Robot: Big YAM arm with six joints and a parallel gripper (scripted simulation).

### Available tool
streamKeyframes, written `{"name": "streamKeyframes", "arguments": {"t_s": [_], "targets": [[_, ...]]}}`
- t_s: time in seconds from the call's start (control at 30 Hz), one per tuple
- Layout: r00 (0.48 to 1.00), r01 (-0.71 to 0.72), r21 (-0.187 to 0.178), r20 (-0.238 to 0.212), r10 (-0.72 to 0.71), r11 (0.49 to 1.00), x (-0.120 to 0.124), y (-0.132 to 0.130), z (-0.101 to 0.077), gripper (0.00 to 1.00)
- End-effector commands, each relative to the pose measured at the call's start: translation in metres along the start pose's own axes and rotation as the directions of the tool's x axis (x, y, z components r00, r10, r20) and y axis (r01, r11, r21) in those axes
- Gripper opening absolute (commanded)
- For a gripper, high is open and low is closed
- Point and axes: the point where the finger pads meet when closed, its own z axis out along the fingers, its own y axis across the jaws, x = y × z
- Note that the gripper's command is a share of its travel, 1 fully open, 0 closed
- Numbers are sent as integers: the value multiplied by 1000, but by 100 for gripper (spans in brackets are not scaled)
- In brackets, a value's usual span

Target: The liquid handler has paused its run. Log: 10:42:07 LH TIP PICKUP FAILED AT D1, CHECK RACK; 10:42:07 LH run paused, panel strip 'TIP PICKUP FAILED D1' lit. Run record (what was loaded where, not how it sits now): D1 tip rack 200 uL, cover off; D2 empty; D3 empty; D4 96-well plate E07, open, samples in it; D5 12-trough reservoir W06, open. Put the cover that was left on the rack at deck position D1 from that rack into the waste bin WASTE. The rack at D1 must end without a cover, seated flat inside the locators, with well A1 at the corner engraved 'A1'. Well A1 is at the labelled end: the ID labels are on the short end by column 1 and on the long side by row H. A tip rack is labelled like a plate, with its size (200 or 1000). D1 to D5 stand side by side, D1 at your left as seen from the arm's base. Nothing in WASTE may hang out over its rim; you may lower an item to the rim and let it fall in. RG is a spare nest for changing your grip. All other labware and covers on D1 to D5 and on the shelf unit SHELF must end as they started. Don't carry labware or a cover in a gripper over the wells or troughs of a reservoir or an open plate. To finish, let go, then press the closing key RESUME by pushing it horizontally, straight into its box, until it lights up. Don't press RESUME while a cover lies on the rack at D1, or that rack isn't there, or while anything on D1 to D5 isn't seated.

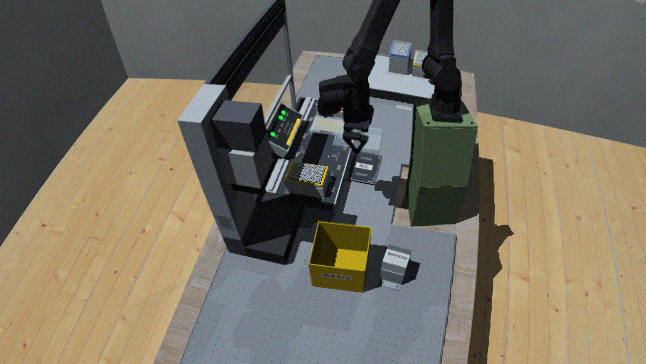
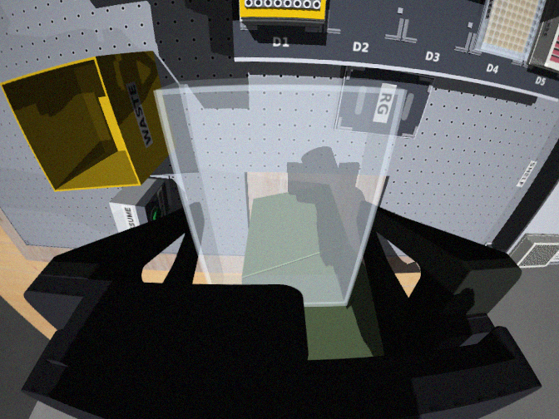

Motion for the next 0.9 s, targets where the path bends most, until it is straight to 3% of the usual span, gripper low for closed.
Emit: {"name": "streamKeyframes", "arguments": {"t_s": [0.0,0.87], "targets": [[999,-1,-16,42,2,1000,-15,4,-10,0],[999,13,-15,42,-12,1000,-15,4,-10,0]]}}
